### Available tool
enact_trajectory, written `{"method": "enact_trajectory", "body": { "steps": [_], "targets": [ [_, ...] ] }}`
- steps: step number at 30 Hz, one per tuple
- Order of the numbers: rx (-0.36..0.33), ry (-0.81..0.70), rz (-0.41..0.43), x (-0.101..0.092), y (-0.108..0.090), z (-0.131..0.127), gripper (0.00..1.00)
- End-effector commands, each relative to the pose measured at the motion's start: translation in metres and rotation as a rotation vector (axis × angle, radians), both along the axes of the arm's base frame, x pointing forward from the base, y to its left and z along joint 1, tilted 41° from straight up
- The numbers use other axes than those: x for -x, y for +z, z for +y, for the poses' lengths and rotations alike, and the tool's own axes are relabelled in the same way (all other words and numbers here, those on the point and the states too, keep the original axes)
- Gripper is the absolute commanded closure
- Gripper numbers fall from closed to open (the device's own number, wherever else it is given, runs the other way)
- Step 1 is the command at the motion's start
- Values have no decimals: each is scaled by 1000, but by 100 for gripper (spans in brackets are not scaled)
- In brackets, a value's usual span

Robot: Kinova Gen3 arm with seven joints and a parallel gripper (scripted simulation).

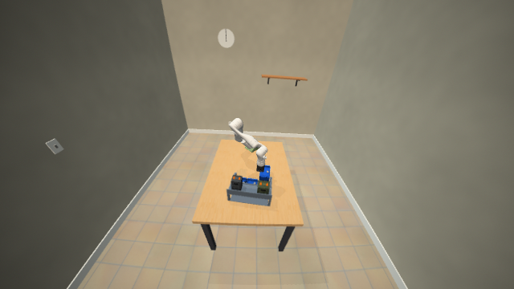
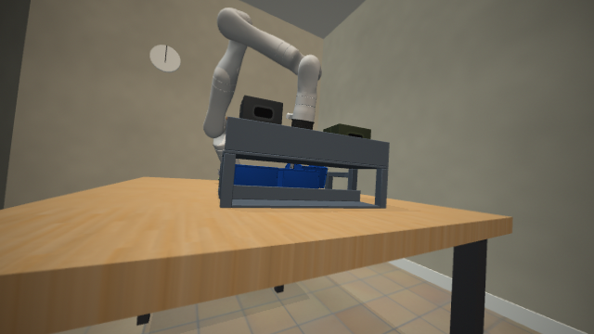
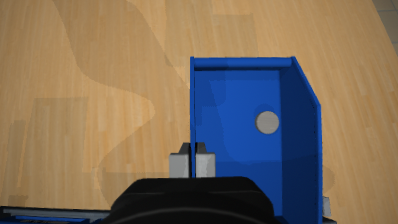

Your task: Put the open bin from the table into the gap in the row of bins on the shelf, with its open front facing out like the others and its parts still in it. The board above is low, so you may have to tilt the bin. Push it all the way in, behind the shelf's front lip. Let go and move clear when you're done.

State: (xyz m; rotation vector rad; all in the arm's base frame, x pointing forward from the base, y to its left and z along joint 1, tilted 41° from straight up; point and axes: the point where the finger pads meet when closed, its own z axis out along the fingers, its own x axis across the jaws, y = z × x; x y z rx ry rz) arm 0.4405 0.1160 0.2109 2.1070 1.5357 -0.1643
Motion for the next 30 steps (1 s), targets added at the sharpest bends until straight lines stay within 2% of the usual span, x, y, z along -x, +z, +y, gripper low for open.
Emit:
{"method": "enact_trajectory", "body": {
  "steps": [1, 30],
  "targets": [
    [-2, -1, -3, -3, 2, 0, 100],
    [-2, -1, -3, -29, 18, -3, 100]
  ]
}}
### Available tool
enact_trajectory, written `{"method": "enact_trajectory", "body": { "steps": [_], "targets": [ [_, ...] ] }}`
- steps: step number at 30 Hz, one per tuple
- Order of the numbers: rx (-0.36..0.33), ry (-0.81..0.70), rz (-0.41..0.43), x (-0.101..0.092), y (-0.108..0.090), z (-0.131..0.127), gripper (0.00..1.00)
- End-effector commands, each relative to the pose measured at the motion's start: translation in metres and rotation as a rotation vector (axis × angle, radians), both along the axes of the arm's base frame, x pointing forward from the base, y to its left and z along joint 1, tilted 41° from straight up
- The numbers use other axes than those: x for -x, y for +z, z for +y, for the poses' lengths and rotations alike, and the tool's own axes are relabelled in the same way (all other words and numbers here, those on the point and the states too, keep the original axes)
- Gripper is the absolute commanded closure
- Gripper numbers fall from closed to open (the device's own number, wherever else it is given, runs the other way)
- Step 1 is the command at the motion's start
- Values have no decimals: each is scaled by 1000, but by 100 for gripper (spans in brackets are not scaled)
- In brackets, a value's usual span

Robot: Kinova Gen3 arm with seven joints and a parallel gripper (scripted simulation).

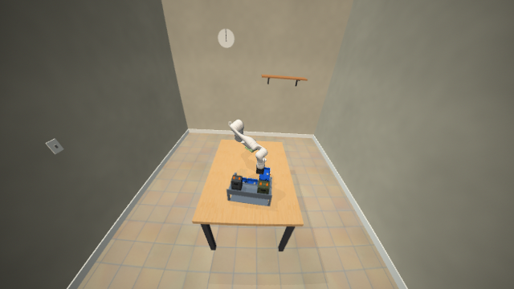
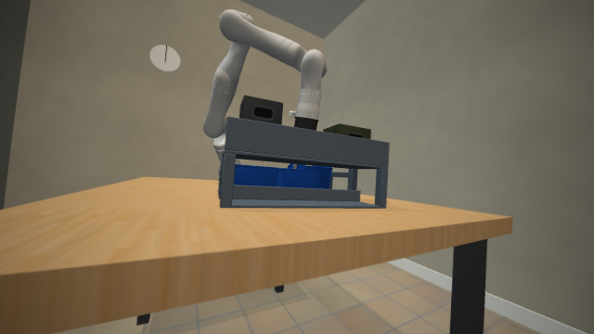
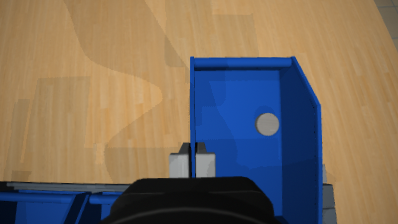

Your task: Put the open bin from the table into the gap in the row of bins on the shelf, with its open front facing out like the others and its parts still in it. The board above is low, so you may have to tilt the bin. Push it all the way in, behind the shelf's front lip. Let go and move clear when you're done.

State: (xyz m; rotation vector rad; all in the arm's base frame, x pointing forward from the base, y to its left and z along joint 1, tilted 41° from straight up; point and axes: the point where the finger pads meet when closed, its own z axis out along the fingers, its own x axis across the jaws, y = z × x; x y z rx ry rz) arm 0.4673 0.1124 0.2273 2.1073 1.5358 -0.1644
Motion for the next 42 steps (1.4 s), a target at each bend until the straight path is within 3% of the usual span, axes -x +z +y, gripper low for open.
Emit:
{"method": "enact_trajectory", "body": {
  "steps": [1, 42],
  "targets": [
    [-1, -1, -3, -4, 2, 0, 100],
    [-1, -1, -3, -30, 18, -4, 100]
  ]
}}
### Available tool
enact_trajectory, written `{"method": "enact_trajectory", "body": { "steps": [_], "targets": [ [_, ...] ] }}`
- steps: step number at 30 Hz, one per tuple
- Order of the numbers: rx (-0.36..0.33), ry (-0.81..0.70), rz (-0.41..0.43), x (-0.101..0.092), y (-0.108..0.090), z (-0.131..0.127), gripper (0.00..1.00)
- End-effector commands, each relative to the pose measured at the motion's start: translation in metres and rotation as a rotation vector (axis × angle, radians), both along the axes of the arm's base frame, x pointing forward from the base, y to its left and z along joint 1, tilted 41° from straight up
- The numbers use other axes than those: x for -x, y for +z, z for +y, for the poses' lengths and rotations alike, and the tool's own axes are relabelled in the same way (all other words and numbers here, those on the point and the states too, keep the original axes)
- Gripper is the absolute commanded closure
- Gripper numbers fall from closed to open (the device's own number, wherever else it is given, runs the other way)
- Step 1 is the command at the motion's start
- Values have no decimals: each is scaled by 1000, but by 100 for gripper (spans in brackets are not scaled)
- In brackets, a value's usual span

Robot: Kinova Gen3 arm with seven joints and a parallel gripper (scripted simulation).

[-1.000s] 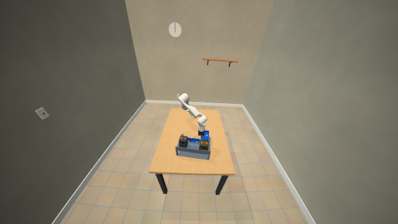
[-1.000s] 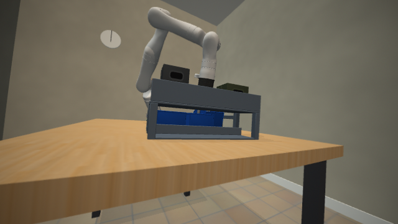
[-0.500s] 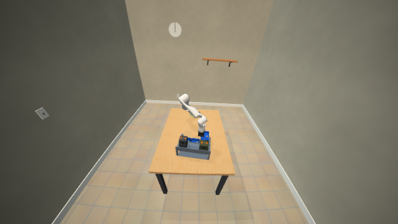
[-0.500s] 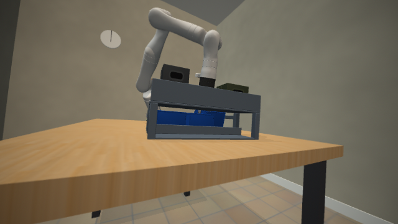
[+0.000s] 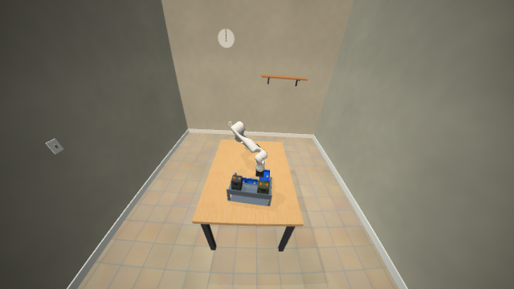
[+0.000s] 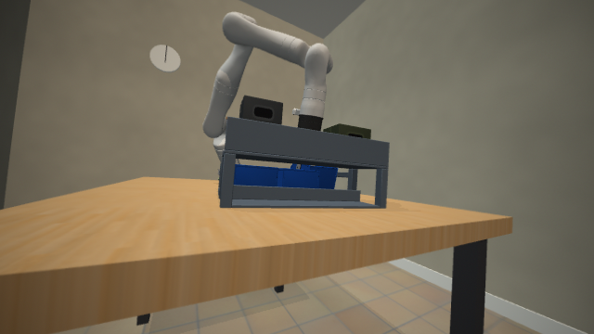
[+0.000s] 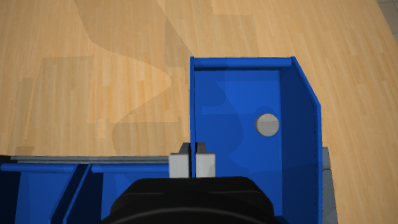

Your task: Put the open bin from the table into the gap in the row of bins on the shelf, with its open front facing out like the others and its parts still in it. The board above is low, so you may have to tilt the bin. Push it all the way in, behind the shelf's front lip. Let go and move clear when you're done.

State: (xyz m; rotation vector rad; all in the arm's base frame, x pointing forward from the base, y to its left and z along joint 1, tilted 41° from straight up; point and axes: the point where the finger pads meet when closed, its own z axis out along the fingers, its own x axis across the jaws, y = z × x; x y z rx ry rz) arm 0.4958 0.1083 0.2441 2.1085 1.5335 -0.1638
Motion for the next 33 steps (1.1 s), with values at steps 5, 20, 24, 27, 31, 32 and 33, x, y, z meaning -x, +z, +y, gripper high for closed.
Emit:
{"method": "enact_trajectory", "body": {
  "steps": [5, 20, 24, 27, 31, 32, 33],
  "targets": [
    [-1, 0, -2, -2, 1, 1, 100],
    [-1, 0, -2, -4, 3, 0, 100],
    [-1, 0, -2, -4, 3, 0, 100],
    [-1, 0, -2, -4, 3, 0, 100],
    [-1, 0, -2, -4, 3, 0, 100],
    [-1, 0, -2, -4, 3, 0, 100],
    [-1, 0, -2, -4, 3, 0, 100]
  ]
}}
